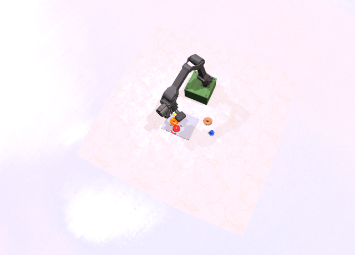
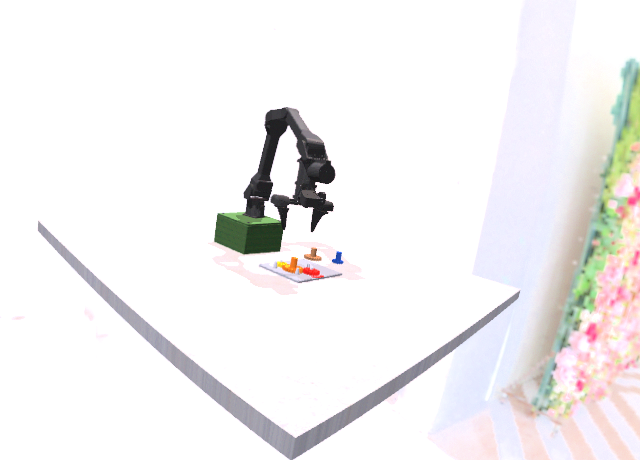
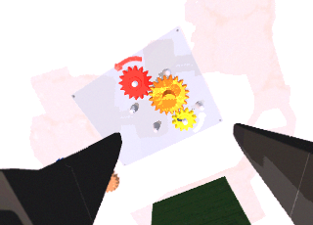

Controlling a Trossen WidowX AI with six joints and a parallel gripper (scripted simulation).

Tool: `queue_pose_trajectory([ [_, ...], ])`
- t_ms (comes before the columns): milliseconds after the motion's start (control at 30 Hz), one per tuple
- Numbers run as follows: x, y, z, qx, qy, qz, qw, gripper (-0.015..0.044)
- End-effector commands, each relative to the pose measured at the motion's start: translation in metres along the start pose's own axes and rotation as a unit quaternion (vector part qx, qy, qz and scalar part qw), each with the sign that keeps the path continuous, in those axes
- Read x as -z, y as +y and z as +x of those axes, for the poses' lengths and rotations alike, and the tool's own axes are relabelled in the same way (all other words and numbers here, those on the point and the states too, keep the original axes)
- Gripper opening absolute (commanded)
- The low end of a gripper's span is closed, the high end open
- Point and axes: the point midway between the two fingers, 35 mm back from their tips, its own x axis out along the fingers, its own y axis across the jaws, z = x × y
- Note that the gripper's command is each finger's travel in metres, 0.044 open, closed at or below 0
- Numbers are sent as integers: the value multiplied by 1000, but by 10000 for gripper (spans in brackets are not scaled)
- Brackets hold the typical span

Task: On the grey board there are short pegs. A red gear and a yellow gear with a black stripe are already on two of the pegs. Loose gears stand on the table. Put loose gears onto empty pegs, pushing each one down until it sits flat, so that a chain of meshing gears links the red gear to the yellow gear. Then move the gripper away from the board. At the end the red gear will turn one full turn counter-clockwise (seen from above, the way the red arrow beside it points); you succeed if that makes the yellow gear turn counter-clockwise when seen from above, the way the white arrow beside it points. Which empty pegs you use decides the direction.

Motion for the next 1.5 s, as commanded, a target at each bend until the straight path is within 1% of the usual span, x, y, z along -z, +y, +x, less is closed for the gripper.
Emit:
queue_pose_trajectory([
  [0,0,0,-1,0,-1,2,1000,440],
  [333,0,3,-1,0,-1,2,1000,440],
  [400,4,24,-3,-2,0,2,1000,440],
  [500,18,70,-8,-5,1,2,1000,440],
  [667,56,141,-17,-9,4,2,1000,440],
  [833,110,199,-27,-12,7,1,1000,440],
  [1000,175,242,-36,-12,9,2,1000,440],
  [1133,231,263,-44,-12,10,2,1000,440],
  [1200,241,265,-45,-12,10,2,1000,440],
  [1467,241,265,-45,-12,10,2,1000,440],
])
